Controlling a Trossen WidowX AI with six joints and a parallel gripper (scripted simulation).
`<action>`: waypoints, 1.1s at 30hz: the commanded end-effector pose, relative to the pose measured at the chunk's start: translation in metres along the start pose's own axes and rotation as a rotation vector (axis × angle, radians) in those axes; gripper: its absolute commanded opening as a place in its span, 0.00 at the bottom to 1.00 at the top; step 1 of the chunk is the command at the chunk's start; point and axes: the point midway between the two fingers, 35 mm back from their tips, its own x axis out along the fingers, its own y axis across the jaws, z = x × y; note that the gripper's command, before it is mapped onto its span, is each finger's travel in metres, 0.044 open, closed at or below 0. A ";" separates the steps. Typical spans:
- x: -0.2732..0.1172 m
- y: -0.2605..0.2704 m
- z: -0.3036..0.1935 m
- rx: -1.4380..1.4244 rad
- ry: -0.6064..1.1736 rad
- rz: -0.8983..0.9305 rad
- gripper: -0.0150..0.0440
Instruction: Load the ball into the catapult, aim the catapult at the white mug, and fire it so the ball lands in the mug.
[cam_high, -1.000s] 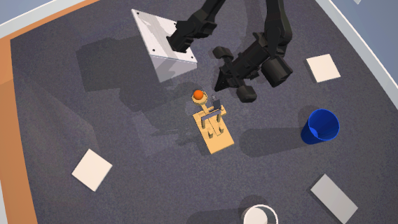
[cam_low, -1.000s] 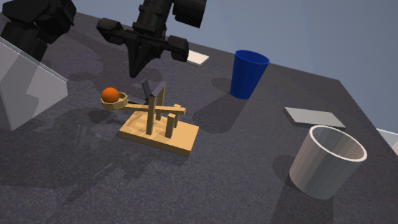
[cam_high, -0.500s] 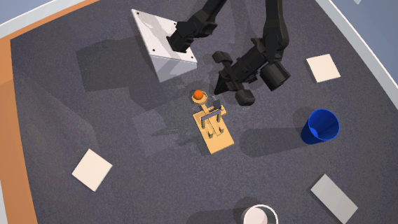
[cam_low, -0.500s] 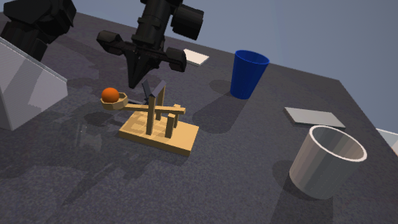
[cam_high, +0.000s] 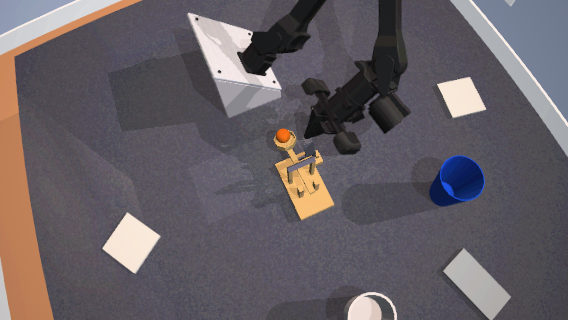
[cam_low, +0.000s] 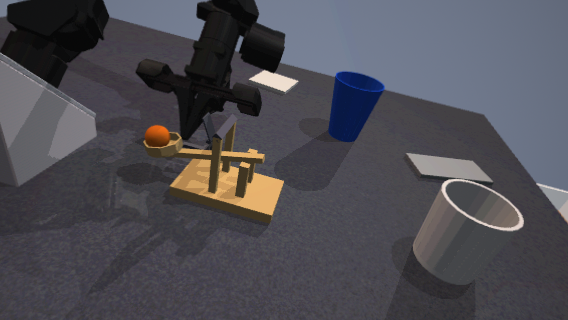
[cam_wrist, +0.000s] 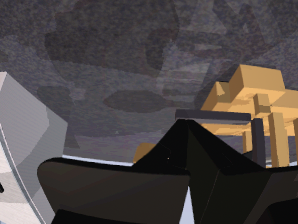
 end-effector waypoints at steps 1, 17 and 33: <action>0.007 0.004 0.003 0.002 0.007 0.007 0.25; -0.087 -0.006 -0.016 -0.001 0.003 -0.010 0.25; -0.108 -0.067 -0.020 0.320 -0.130 -0.061 0.79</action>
